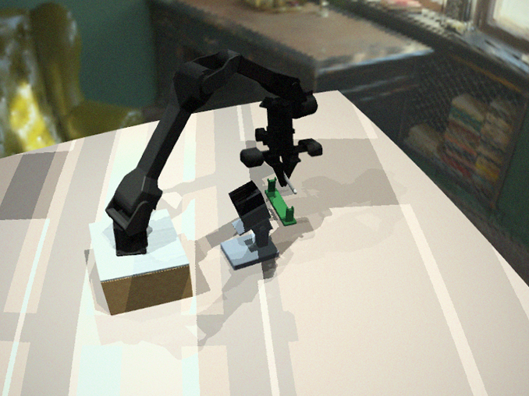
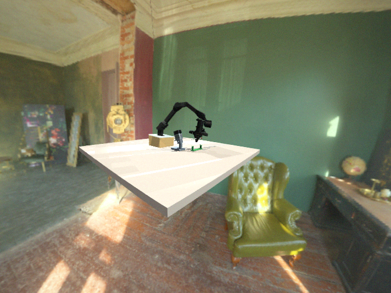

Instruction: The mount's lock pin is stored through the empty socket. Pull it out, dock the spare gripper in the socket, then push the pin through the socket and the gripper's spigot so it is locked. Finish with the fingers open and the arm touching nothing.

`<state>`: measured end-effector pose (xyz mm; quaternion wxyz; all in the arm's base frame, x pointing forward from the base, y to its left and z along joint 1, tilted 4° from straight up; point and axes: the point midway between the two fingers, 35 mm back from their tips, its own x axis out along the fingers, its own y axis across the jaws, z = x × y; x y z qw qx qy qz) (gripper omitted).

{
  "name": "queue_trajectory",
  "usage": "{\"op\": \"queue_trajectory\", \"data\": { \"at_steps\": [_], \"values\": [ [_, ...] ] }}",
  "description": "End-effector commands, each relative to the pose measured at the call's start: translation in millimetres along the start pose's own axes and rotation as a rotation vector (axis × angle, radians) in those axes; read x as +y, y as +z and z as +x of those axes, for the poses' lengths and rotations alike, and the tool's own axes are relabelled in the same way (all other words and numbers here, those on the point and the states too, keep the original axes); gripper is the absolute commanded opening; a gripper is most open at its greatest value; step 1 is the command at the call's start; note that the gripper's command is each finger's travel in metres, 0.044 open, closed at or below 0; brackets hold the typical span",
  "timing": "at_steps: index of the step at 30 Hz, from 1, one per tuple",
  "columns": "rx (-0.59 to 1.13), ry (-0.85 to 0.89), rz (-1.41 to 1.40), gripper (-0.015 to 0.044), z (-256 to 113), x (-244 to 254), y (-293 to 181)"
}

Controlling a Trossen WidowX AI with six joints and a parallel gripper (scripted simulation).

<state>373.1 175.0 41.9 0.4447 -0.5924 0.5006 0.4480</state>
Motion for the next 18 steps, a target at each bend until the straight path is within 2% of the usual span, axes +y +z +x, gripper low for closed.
{"op": "queue_trajectory", "data": {
  "at_steps": [1, 18],
  "values": [
    [0.0, -0.002, -0.003, 0.0, 0, 0, 0],
    [-0.003, -0.008, -0.038, 0.0, -9, 29, 1]
  ]
}}
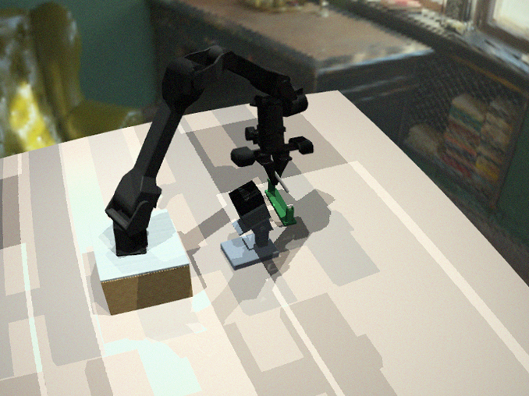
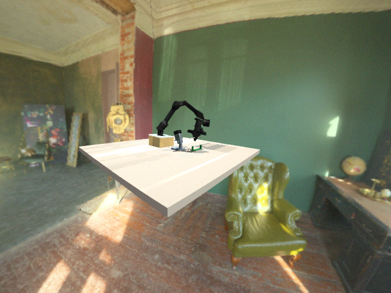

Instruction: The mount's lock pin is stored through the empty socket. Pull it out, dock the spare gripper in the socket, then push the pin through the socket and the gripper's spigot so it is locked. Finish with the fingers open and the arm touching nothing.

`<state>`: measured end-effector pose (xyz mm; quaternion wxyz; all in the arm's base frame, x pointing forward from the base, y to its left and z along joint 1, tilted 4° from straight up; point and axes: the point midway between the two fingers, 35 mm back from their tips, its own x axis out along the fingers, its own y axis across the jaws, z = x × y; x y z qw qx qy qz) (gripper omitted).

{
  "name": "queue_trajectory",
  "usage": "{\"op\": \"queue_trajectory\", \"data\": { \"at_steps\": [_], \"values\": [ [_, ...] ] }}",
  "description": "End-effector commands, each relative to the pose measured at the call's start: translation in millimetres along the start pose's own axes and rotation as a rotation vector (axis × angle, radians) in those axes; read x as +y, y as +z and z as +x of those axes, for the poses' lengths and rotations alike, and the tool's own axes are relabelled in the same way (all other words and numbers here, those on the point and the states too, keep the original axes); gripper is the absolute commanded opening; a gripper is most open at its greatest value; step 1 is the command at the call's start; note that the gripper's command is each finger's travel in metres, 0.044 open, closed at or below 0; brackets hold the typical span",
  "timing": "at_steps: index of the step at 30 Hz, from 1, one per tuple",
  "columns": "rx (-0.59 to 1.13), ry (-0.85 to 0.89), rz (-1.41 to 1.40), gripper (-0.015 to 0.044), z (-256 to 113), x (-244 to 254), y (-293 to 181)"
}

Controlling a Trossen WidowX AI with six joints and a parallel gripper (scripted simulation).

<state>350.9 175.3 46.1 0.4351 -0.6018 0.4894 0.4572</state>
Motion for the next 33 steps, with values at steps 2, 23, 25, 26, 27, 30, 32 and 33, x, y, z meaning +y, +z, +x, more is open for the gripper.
{"op": "queue_trajectory", "data": {
  "at_steps": [2, 23, 25, 26, 27, 30, 32, 33],
  "values": [
    [0.0, -0.003, -0.003, 0.0, -4, 13, -1],
    [-0.001, -0.009, -0.045, 0.0, -13, 71, -5],
    [-0.001, -0.01, -0.049, 0.0, -13, 76, -5],
    [-0.002, -0.01, -0.051, 0.0, -13, 79, -6],
    [-0.002, -0.01, -0.053, 0.0, -13, 82, -6],
    [-0.004, -0.01, -0.061, 0.0, -13, 90, -7],
    [-0.006, -0.01, -0.065, 0.0, -13, 93, -8],
    [-0.006, -0.01, -0.065, 0.0, -13, 94, -8]
  ]
}}
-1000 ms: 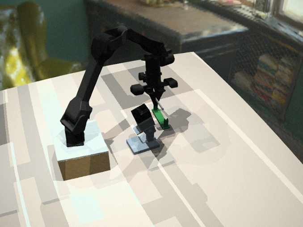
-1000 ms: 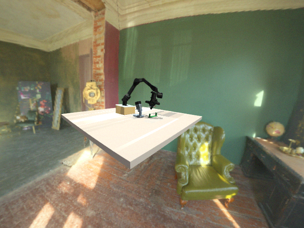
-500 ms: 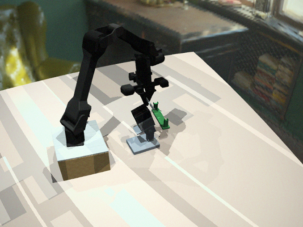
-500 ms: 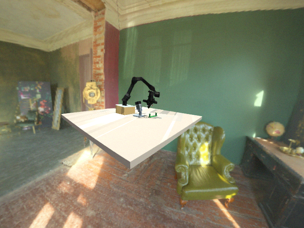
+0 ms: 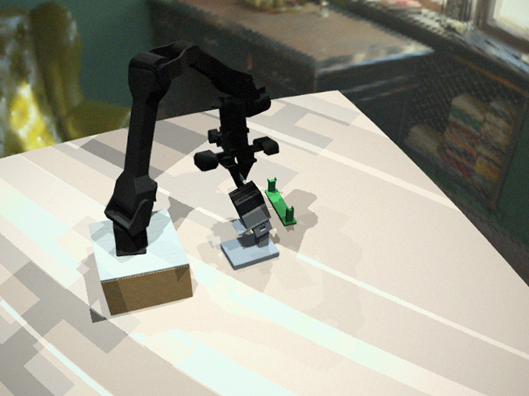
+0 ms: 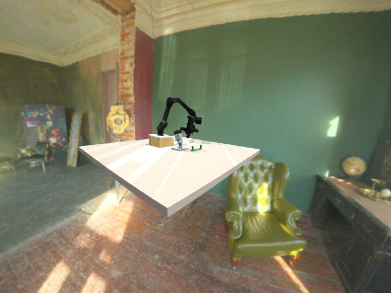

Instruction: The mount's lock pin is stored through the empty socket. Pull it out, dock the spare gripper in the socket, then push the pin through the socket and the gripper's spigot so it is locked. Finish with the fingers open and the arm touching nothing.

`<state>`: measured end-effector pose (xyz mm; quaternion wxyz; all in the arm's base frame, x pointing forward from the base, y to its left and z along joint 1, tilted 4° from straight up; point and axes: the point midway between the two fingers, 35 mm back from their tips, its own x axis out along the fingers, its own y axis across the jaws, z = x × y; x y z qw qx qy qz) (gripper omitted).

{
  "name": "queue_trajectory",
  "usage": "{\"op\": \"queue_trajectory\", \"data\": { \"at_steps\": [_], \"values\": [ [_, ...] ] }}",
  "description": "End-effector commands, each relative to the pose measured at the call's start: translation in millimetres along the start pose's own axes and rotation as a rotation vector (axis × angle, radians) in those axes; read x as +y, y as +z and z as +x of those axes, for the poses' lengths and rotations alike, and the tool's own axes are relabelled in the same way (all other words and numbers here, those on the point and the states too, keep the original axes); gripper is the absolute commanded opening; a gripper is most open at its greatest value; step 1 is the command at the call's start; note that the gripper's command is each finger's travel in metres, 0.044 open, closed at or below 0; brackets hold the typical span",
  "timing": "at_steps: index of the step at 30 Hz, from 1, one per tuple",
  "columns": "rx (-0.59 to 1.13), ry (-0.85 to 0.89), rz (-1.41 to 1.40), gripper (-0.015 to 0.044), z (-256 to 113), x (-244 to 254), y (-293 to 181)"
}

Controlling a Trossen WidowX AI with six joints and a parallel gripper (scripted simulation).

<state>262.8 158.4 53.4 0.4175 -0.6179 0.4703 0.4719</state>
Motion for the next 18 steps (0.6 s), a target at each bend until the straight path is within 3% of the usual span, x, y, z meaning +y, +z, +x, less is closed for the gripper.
{"op": "queue_trajectory", "data": {
  "at_steps": [1, 12, 18],
  "values": [
    [-0.003, 0.0, 0.002, 0.0, 1, 5, 0],
    [-0.004, 0.001, 0.002, 0.0, 46, 5, 12],
    [-0.004, 0.001, 0.003, 0.0, 52, 4, 12]
  ]
}}
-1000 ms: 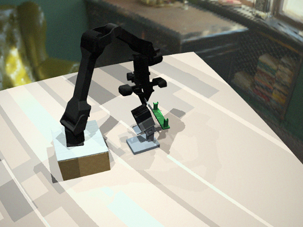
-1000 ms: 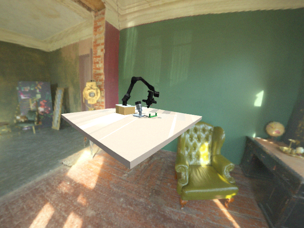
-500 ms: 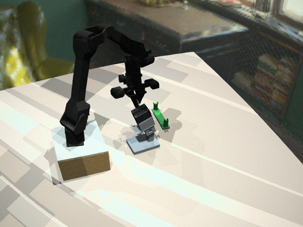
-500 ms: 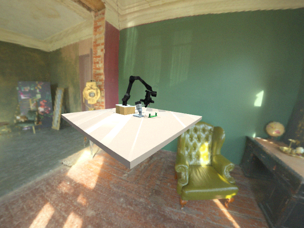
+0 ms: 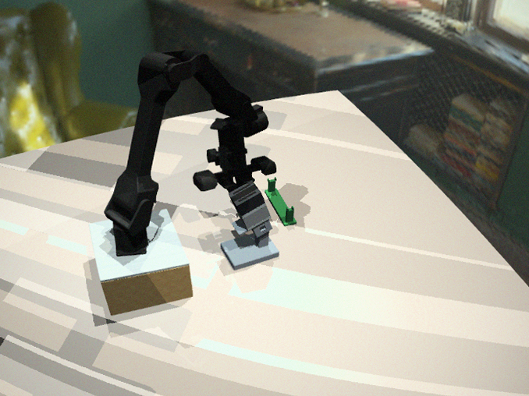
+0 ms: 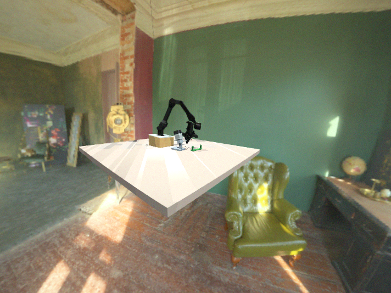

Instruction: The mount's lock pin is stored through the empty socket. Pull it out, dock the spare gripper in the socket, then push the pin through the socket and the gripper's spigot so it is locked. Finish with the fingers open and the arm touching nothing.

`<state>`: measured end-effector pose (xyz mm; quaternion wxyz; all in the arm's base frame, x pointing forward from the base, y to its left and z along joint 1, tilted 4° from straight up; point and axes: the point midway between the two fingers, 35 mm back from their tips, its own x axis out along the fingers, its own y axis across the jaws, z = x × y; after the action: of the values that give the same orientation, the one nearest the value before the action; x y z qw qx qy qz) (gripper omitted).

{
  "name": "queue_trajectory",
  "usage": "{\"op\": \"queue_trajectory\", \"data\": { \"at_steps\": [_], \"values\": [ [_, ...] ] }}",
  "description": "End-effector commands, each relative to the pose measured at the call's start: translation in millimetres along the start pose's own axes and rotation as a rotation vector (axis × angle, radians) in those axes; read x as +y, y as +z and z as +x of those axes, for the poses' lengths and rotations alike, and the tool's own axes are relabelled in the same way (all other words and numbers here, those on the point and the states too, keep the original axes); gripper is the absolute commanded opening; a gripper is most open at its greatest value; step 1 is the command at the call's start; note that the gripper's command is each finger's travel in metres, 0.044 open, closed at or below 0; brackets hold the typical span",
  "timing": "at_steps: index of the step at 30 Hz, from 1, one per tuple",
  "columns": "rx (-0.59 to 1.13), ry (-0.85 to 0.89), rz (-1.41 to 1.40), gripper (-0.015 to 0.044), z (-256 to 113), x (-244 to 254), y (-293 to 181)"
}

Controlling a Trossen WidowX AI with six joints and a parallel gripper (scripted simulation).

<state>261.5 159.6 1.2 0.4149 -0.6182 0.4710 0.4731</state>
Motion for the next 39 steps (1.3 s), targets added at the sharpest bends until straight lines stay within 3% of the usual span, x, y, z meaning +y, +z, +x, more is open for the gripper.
{"op": "queue_trajectory", "data": {
  "at_steps": [1, 39],
  "values": [
    [-0.006, -0.003, 0.006, 0.0, 1, -1, -1],
    [-0.007, -0.016, 0.011, 0.0, 6, 0, -27]
  ]
}}
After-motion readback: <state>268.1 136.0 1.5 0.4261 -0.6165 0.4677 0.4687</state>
